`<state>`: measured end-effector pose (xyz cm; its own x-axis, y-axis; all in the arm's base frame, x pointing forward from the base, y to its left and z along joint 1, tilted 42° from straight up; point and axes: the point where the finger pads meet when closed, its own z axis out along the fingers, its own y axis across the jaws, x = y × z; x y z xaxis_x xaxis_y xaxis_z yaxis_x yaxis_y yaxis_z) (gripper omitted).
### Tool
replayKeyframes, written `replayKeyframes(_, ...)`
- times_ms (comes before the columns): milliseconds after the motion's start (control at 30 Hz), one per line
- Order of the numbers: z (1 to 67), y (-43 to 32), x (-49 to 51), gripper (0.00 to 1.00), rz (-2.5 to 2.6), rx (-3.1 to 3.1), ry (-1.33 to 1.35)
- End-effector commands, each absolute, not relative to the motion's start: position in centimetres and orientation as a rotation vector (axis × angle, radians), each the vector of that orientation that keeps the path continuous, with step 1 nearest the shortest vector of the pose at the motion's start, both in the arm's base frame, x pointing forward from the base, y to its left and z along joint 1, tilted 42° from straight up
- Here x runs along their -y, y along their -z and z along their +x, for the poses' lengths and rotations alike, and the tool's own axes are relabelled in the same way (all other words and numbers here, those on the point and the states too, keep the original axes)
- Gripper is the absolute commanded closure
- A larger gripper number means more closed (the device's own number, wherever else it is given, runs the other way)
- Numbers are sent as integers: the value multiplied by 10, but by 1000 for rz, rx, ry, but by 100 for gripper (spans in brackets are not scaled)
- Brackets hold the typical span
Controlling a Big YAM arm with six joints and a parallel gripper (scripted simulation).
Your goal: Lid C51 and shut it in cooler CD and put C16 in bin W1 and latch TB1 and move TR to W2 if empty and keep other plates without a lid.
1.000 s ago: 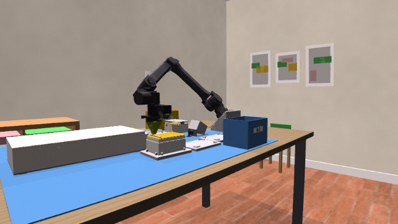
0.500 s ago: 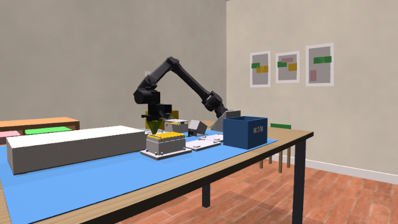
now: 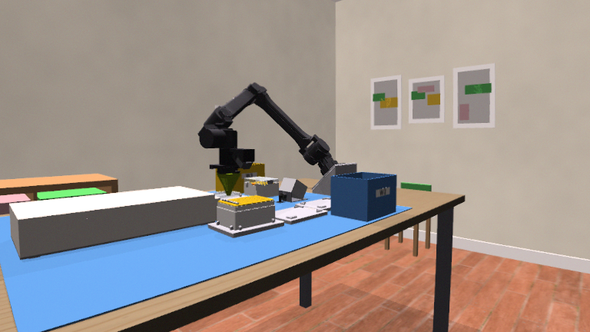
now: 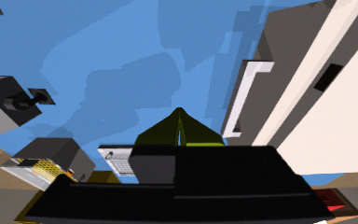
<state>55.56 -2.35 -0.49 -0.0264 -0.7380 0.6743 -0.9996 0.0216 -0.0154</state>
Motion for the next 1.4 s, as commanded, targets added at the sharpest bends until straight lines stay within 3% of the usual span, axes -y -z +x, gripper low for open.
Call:
replayKeyframes(0, 574, -19, 1, 100, 1791, 1849, -756)
replayKeyframes(1367, 572, -58, -33, 100, 1793, 1856, -757)
